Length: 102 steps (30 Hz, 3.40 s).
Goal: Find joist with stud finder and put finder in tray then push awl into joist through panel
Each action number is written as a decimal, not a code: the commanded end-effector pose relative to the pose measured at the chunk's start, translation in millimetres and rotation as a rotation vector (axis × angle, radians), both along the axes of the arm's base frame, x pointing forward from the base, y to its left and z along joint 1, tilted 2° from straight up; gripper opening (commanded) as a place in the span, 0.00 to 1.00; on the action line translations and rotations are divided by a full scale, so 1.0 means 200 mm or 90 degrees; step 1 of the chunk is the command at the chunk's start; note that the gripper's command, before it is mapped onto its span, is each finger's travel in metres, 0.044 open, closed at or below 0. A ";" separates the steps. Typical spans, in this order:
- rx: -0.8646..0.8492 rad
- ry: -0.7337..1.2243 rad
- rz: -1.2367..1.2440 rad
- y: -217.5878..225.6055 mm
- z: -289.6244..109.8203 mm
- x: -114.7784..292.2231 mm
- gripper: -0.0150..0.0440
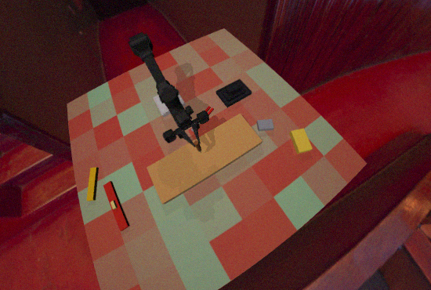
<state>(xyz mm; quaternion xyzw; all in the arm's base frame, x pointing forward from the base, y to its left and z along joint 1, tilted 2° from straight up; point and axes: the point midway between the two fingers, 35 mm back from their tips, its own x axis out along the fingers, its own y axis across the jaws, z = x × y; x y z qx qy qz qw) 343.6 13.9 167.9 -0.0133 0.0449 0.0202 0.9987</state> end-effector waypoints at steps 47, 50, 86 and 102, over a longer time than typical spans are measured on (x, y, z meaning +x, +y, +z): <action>0.002 -0.003 -0.002 0.00 -0.11 0.00 0.25; 0.002 -0.003 -0.002 0.00 -0.11 0.00 0.25; 0.002 -0.002 -0.002 -0.01 -0.31 -0.01 0.25; 0.002 -0.002 -0.002 -0.01 -0.31 -0.01 0.25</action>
